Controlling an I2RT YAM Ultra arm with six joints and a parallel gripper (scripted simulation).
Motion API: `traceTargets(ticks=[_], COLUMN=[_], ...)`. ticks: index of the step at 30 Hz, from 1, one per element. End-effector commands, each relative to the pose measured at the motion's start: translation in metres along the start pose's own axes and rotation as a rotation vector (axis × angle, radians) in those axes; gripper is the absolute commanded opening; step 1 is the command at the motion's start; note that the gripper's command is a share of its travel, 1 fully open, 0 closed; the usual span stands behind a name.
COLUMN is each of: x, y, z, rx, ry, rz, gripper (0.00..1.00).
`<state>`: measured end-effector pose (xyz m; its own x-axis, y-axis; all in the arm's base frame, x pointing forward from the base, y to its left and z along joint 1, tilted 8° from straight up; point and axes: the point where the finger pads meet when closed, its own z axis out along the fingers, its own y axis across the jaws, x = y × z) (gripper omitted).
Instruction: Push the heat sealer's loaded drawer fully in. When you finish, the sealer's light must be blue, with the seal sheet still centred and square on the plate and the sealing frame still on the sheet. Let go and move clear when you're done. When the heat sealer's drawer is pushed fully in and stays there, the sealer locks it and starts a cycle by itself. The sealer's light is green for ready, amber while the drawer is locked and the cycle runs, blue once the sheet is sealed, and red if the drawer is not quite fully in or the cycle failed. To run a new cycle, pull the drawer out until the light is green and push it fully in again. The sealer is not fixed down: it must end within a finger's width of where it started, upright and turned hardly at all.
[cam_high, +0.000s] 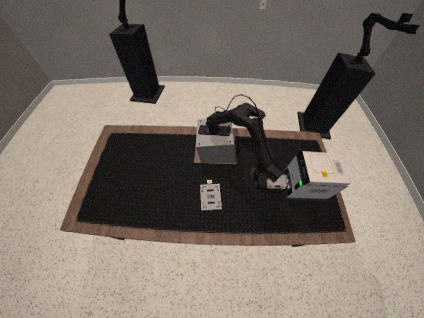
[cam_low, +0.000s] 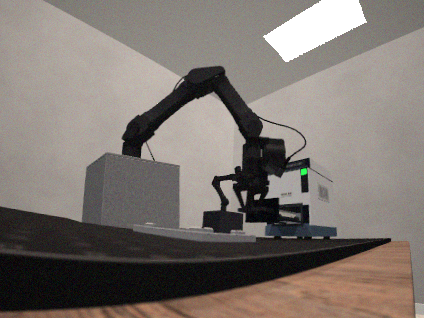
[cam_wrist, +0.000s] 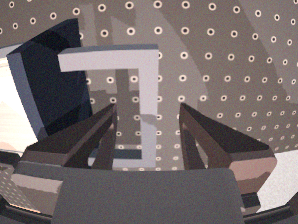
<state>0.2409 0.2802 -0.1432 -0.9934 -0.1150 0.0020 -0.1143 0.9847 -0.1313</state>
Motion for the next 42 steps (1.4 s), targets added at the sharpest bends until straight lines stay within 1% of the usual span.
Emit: traceTargets(ticks=[1,31,32,42], x=[-0.0121,-0.0121,-0.0121,-0.0121], y=[0.0044,0.0044,0.0044,0.0044], z=[-0.0126,-0.0126,-0.0126,-0.0126], rx=[-0.021,-0.021,-0.021,-0.021], ry=[-0.044,-0.044,-0.044,-0.044], rz=[-0.002,-0.002,-0.002,-0.002], gripper=[0.45,0.45,0.27,0.19])
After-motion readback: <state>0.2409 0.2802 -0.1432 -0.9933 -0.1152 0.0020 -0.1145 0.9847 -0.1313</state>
